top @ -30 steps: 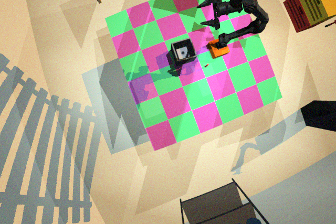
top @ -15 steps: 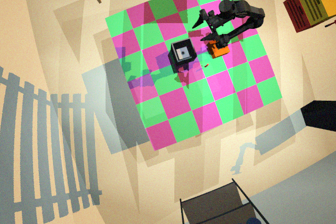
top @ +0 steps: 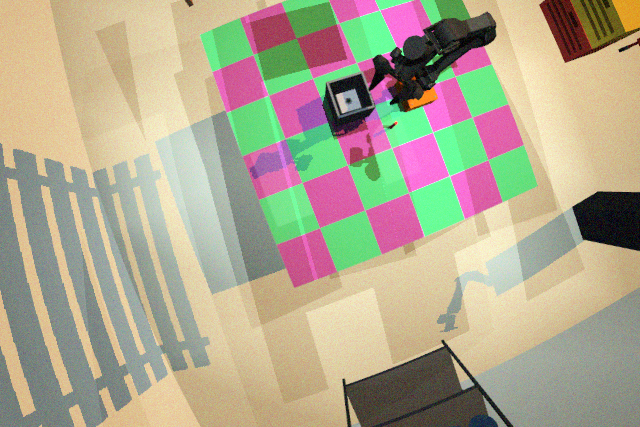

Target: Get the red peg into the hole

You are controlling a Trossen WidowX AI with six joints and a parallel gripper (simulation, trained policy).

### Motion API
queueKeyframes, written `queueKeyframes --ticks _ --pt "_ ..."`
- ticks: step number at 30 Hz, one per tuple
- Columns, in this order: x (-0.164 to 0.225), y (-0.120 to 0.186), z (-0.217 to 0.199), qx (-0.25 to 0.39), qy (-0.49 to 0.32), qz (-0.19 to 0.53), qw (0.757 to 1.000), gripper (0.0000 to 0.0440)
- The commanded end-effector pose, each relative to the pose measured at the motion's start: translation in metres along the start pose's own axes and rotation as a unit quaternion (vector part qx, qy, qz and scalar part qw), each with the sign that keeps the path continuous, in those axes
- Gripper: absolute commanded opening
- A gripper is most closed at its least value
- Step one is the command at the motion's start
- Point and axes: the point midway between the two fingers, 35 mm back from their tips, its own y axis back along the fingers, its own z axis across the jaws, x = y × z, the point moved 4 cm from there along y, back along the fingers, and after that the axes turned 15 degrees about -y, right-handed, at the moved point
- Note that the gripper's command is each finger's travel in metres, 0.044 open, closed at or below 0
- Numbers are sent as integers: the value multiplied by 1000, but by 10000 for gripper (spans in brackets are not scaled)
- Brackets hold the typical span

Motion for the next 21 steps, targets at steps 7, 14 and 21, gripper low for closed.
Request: queueKeyframes --ticks 7,14,21 --pt "-10 -35 -46 101 41 -52 993 437" --pt "-23 -52 -78 162 89 -93 978 440" --pt "-39 -65 -105 213 138 -136 958 440"
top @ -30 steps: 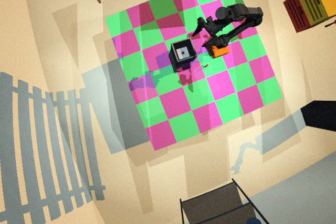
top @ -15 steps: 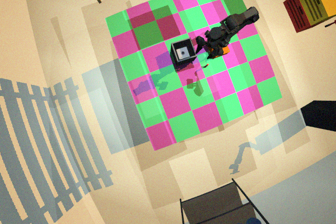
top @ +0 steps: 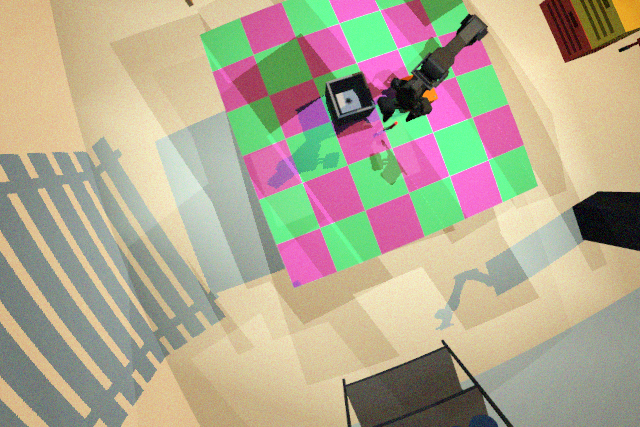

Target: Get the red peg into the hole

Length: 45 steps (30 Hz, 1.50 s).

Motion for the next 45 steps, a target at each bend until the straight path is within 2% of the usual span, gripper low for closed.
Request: queueKeyframes --ticks 1,23,33,45 --pt "-4 -16 -11 33 25 -30 999 440" --pt "-49 -83 -53 151 147 -162 964 440" --pt "-74 -114 -60 170 177 -195 949 439" --pt "-95 -144 -64 170 195 -210 943 411"
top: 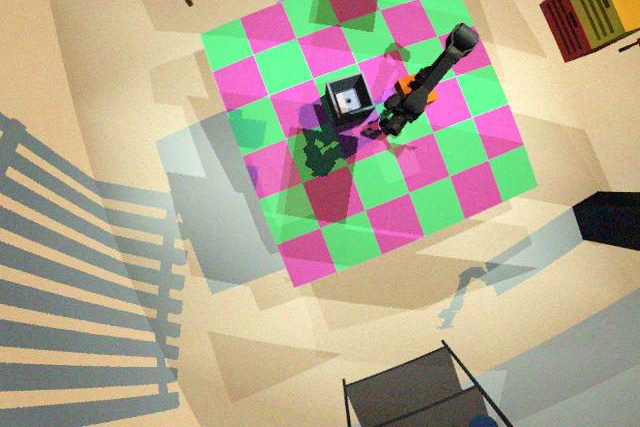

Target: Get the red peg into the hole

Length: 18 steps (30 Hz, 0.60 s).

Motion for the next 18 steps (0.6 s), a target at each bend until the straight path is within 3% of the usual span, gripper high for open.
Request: queueKeyframes --ticks 1,9,18 --pt "-3 -13 0 3 3 -10 1000 407" --pt "-4 -33 1 -3 3 -14 1000 352" --pt "3 -48 10 -9 22 -6 1000 127"
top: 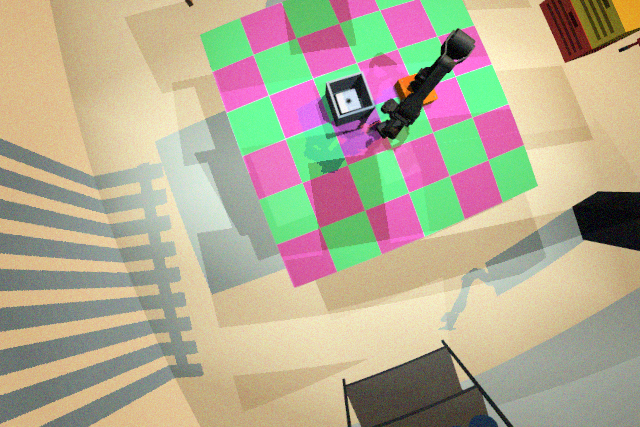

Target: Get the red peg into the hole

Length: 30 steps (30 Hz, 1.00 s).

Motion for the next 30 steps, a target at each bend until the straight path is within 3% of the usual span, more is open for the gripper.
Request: queueKeyframes --ticks 1,4,6,30 --pt "2 -8 2 3 12 -1 1000 101" --pt "5 -11 5 0 22 3 1000 25" --pt "7 -11 7 -3 25 8 1000 0" --pt "17 64 36 -106 10 79 991 0"
